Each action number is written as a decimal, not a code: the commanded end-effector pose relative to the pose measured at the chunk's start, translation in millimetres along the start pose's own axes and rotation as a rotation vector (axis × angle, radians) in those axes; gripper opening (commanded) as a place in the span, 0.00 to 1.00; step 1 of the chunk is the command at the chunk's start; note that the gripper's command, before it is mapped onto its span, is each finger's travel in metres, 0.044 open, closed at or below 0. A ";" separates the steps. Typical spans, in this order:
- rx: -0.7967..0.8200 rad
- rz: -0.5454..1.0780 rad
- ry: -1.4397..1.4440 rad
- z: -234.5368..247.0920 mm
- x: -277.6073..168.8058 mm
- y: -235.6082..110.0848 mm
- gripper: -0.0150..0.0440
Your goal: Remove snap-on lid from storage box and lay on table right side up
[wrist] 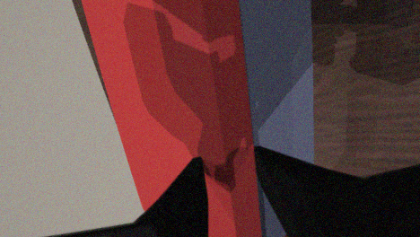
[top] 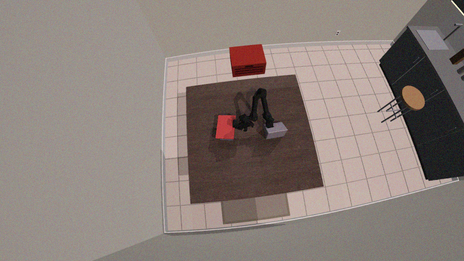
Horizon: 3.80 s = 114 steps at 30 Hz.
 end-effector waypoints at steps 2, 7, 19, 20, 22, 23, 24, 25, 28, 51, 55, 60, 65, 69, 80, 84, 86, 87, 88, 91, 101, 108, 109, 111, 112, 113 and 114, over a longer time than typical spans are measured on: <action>0.001 0.002 -0.002 0.4 0.1 0.8 0.25; 0.000 0.005 -0.003 2.7 1.2 -1.8 0.25; 0.000 0.006 -0.003 15.9 4.2 -10.1 0.25; 0.000 0.006 -0.003 17.0 4.5 -10.8 0.25; 0.000 0.006 -0.003 19.4 5.0 -12.0 0.25; 0.000 0.006 -0.003 20.6 5.3 -12.5 0.25; 0.000 0.006 -0.003 21.8 5.5 -13.1 0.25; 0.000 0.006 -0.003 23.0 5.8 -13.7 0.25; 0.000 0.006 -0.003 26.7 6.7 -15.3 0.25; 0.000 0.006 -0.002 58.4 14.0 -23.4 0.25; 0.000 0.006 -0.002 64.7 15.4 -23.9 0.25; 0.000 0.006 -0.001 72.9 17.3 -24.0 0.25; 0.000 0.006 -0.001 80.8 19.2 -24.5 0.25; 0.001 0.006 -0.001 87.5 20.7 -24.4 0.25; 0.000 0.007 -0.001 100.2 23.7 -31.1 0.25; 0.000 0.007 -0.001 104.1 24.6 -34.4 0.25; 0.000 0.007 -0.001 106.1 25.0 -36.1 0.25; 0.000 0.007 -0.001 107.0 25.2 -36.9 0.25; 0.000 0.007 -0.001 108.0 25.4 -37.7 0.25; 0.000 0.007 -0.001 110.9 26.1 -40.2 0.25; 0.000 0.007 -0.001 120.6 28.3 -48.6 0.25; 0.000 0.007 -0.001 115.4 33.5 -48.3 0.25; 0.000 0.007 -0.001 114.6 35.3 -48.4 0.25; 0.000 0.007 -0.001 113.3 39.0 -48.7 0.25; 0.000 0.007 -0.002 112.7 40.8 -48.9 0.25; 0.000 0.007 -0.002 112.1 42.7 -49.0 0.25; 0.000 0.007 -0.002 111.5 44.6 -49.2 0.25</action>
Point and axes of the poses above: the point midway between the two fingers, 35 mm back from their tips, its own y axis out along the fingers, its own z axis across the jaws, x = y × z, the point moved 8 cm from there along -y, back along the fingers, and after that the axes turned 13 degrees about -y, right-handed, at the moved point
